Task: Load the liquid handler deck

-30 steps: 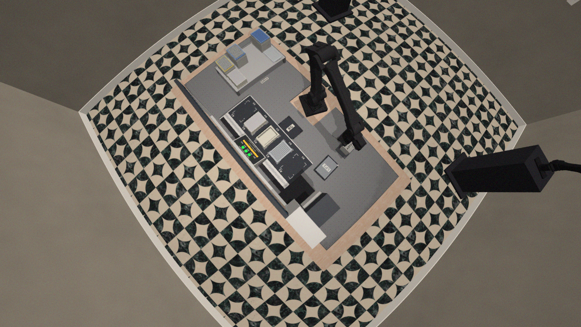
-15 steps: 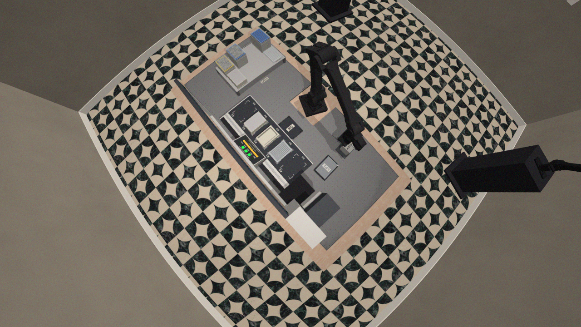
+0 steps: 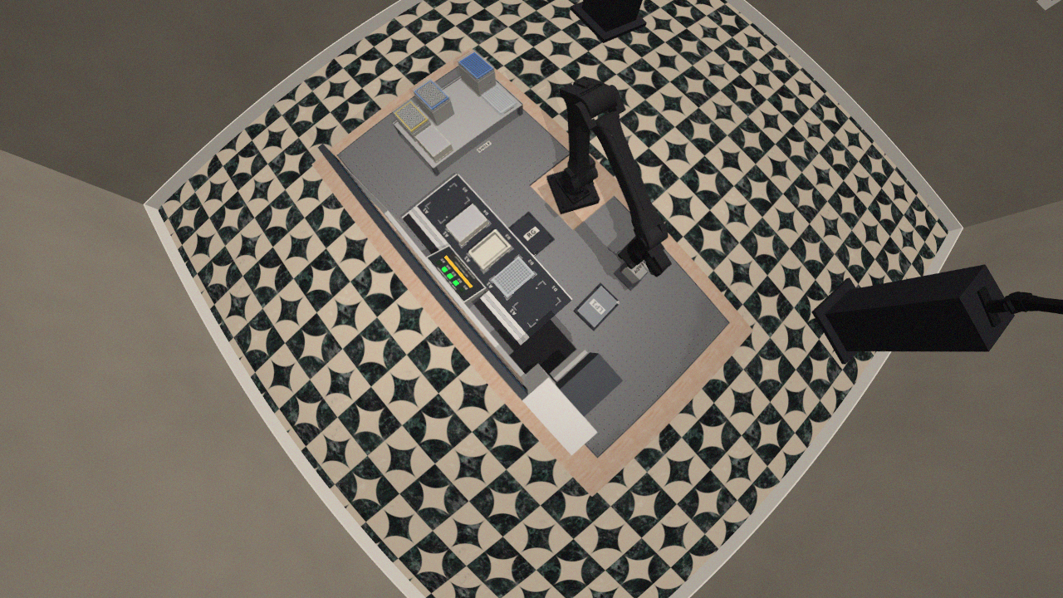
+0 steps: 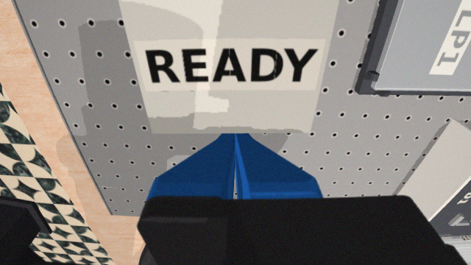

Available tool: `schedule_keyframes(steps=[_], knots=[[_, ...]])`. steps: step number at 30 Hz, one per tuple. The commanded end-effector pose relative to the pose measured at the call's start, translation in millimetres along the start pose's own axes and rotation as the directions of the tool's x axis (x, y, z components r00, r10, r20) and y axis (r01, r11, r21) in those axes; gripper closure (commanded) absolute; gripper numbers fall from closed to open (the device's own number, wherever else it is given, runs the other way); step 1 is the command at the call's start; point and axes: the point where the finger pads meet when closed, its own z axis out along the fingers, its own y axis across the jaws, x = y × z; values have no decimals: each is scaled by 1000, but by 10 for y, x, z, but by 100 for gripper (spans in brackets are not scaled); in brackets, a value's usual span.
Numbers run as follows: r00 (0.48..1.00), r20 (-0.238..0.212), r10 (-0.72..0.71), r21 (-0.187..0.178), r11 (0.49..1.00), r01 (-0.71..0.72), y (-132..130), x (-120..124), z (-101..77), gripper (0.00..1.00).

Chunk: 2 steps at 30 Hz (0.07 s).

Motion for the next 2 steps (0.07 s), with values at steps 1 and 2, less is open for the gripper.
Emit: schedule_keyframes(steps=[1,2], knots=[[999,50,-5,9,1000,4,0,-290,-153,100],[999,50,-5,9,1000,4,0,-293,-153,100]])
